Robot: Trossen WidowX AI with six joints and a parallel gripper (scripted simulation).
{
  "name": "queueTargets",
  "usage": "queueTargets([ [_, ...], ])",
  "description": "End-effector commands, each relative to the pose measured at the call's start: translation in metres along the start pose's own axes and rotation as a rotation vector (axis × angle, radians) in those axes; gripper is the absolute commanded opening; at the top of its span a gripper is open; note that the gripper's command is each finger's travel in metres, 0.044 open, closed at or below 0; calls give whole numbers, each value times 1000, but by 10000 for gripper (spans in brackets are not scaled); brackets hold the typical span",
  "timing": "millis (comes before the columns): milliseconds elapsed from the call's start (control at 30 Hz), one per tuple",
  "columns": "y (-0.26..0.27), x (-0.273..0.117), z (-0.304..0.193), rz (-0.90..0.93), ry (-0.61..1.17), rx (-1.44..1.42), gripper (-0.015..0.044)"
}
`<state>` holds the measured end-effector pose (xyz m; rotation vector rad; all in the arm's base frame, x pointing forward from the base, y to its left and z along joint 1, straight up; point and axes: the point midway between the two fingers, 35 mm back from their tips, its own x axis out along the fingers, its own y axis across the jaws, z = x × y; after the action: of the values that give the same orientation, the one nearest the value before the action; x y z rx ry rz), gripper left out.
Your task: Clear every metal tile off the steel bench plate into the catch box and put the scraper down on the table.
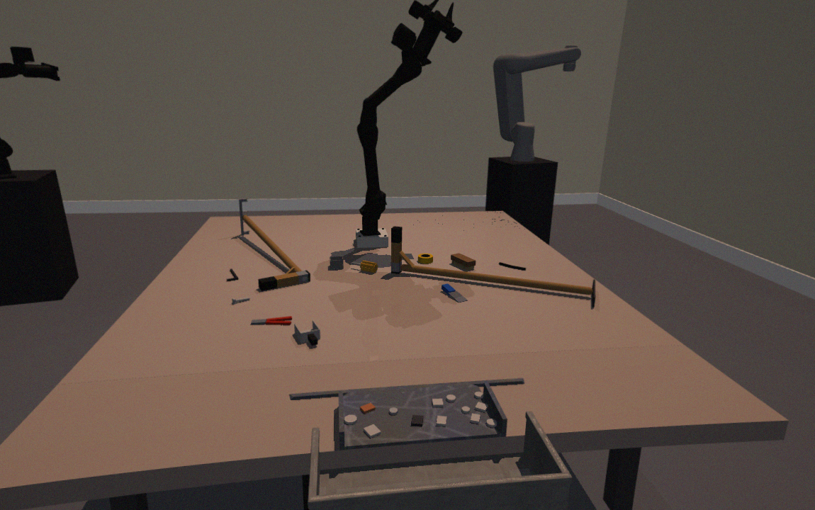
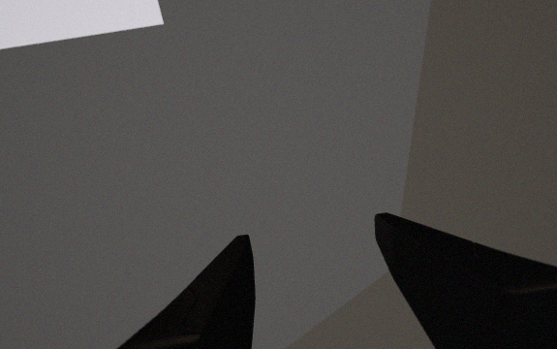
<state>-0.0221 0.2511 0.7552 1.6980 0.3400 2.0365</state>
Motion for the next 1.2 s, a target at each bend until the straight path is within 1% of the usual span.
queueTargets([
  [0,-6,-2,4,-20,-2,-12,125],
  [167,-14,-3,11,-47,-13,-44,0],
  [1167,-77,-11,48,-258,-56,-274,0],
])
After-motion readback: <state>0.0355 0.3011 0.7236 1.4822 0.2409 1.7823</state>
